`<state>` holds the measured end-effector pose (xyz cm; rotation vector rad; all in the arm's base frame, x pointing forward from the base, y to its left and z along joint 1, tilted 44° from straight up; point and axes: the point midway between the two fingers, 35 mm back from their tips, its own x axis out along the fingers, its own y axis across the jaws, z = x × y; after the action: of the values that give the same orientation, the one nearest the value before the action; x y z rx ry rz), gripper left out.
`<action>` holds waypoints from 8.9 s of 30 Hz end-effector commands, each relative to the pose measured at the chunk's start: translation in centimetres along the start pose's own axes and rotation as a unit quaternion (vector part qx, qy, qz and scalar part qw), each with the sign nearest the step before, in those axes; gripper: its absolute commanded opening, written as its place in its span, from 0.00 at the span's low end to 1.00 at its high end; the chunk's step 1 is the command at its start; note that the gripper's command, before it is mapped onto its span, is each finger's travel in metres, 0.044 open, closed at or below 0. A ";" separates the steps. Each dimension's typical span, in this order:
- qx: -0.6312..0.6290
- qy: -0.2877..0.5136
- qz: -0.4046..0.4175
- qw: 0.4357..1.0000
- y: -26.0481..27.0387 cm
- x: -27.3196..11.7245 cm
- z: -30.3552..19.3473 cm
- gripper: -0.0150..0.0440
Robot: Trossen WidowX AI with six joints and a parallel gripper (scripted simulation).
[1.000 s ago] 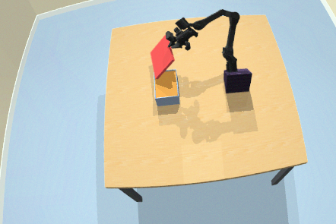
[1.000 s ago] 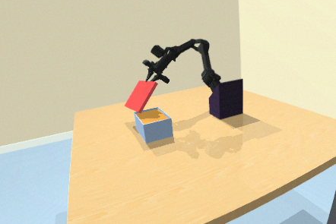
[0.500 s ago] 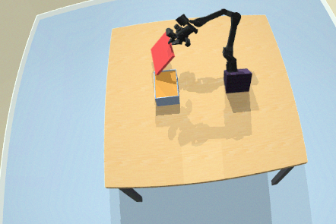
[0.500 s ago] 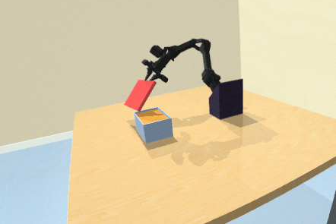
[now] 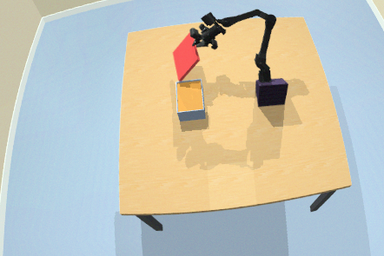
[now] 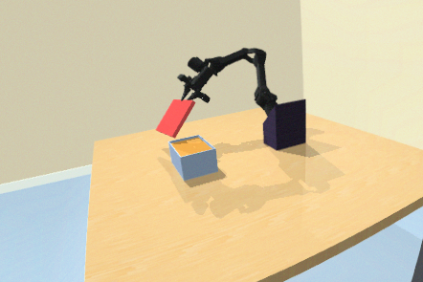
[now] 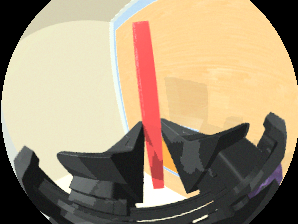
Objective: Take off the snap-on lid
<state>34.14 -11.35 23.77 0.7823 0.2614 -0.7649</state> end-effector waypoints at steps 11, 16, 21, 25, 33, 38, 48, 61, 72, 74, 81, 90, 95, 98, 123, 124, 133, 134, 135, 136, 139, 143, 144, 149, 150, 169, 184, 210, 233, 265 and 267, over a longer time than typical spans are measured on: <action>0.001 -0.001 0.012 1.000 0.5 -0.6 3.2 0.25; 0.001 -0.001 0.012 1.000 0.4 -0.7 4.2 0.25; 0.001 -0.002 0.012 1.000 0.3 -0.8 5.2 0.25; 0.001 -0.002 0.012 1.000 0.3 -0.9 6.0 0.25; 0.000 -0.002 0.012 1.000 0.2 -1.0 7.6 0.25; 0.000 -0.003 0.013 1.000 0.1 -1.1 8.6 0.25; 0.000 -0.003 0.013 1.000 0.1 -1.2 9.3 0.25; 0.000 -0.003 0.013 1.000 -1.1 -0.4 9.1 0.25; 0.000 -0.004 0.013 1.000 -1.9 0.2 9.0 0.25; 0.000 -0.004 0.013 1.000 -2.0 0.3 9.0 0.25; 0.000 -0.004 0.013 1.000 -2.4 0.7 9.1 0.25; -0.001 -0.004 0.013 1.000 -3.0 1.2 9.1 0.25; -0.001 -0.004 0.013 1.000 -3.3 1.4 9.1 0.25; -0.001 -0.004 0.013 1.000 -3.4 1.6 9.1 0.25; -0.001 -0.004 0.013 1.000 -4.9 2.9 9.1 0.25; -0.001 -0.004 0.013 1.000 -5.0 2.9 9.1 0.25; -0.001 -0.004 0.013 1.000 -5.5 3.4 9.1 0.25; -0.001 -0.005 0.013 1.000 -5.6 3.5 9.1 0.25; -0.001 -0.005 0.013 1.000 -5.6 3.5 9.1 0.25; -0.001 -0.005 0.013 1.000 -5.7 3.6 9.1 0.25; -0.002 -0.005 0.013 1.000 -5.9 3.7 9.1 0.25; -0.002 -0.005 0.013 1.000 -6.1 3.9 9.1 0.25; -0.002 -0.005 0.013 1.000 -6.2 4.0 9.1 0.25; -0.002 -0.005 0.013 1.000 -6.5 4.2 9.1 0.25; -0.002 -0.005 0.013 1.000 -6.5 4.3 9.1 0.25; -0.002 -0.005 0.013 1.000 -7.7 5.3 9.1 0.25; -0.002 -0.005 0.013 1.000 -8.6 6.1 9.1 0.25; -0.003 -0.005 0.012 1.000 -10.1 7.5 9.1 0.25; -0.003 -0.005 0.012 1.000 -11.5 8.7 9.1 0.25; -0.004 -0.005 0.012 1.000 -13.4 10.4 9.2 0.25; -0.004 -0.005 0.012 1.000 -13.6 10.5 9.2 0.25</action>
<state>31.68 -29.24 19.38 0.7586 0.2157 -0.7253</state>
